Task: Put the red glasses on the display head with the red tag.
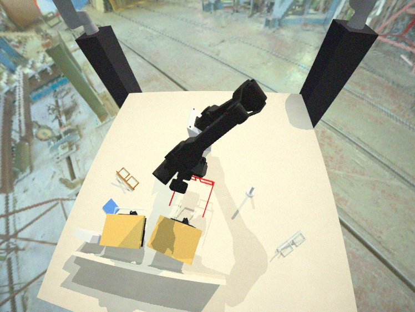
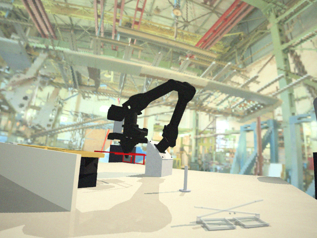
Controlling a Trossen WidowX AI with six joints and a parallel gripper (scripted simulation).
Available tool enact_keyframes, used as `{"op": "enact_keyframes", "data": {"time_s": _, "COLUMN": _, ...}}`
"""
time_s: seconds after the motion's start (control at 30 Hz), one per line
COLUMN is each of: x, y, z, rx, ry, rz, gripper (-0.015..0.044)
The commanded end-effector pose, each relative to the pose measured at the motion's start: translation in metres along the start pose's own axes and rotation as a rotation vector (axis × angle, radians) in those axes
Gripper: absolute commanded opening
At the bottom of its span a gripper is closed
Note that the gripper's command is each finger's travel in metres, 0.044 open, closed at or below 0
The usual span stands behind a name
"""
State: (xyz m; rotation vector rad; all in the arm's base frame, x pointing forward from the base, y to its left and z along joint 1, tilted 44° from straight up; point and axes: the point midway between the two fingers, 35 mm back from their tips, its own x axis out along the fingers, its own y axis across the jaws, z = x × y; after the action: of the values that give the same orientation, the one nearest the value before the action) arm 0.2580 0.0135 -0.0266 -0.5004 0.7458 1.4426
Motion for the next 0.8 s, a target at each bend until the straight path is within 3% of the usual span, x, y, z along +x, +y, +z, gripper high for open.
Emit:
{"op": "enact_keyframes", "data": {"time_s": 0.0, "x": 0.006, "y": 0.002, "z": 0.000, "rx": 0.008, "ry": -0.008, "rz": 0.004, "gripper": 0.0000}}
{"op": "enact_keyframes", "data": {"time_s": 0.77, "x": 0.022, "y": 0.002, "z": 0.000, "rx": 0.008, "ry": -0.009, "rz": 0.004, "gripper": 0.0000}}
